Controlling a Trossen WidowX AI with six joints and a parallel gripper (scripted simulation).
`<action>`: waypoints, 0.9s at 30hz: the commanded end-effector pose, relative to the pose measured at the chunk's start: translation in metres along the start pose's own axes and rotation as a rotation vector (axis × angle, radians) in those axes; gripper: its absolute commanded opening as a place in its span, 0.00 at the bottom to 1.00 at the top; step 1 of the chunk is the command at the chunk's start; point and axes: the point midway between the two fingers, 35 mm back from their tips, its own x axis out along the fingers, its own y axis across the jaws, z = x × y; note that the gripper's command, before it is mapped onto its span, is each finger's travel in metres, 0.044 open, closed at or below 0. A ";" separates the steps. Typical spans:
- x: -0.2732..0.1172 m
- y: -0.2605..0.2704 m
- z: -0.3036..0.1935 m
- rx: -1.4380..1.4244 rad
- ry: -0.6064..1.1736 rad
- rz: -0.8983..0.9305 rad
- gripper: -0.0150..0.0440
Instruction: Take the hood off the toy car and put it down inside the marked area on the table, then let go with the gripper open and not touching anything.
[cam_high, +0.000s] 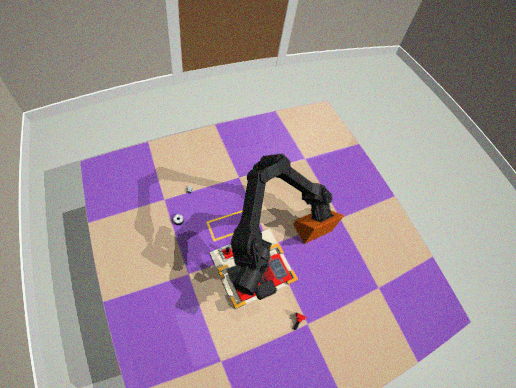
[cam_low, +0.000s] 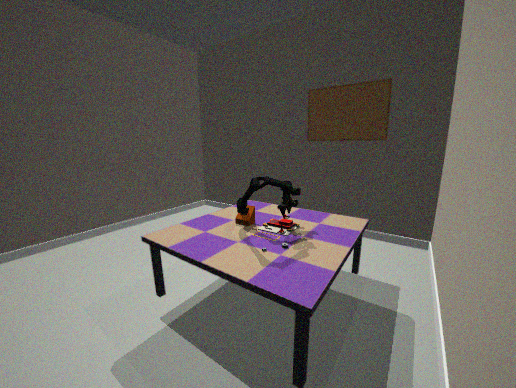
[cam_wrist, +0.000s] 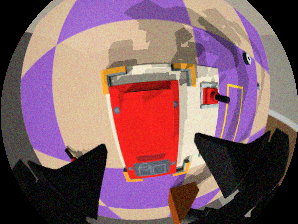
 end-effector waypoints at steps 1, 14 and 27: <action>0.005 0.000 -0.001 -0.007 0.000 -0.005 1.00; 0.016 -0.001 -0.001 -0.007 0.000 -0.005 1.00; 0.027 -0.001 -0.001 -0.007 0.000 -0.005 1.00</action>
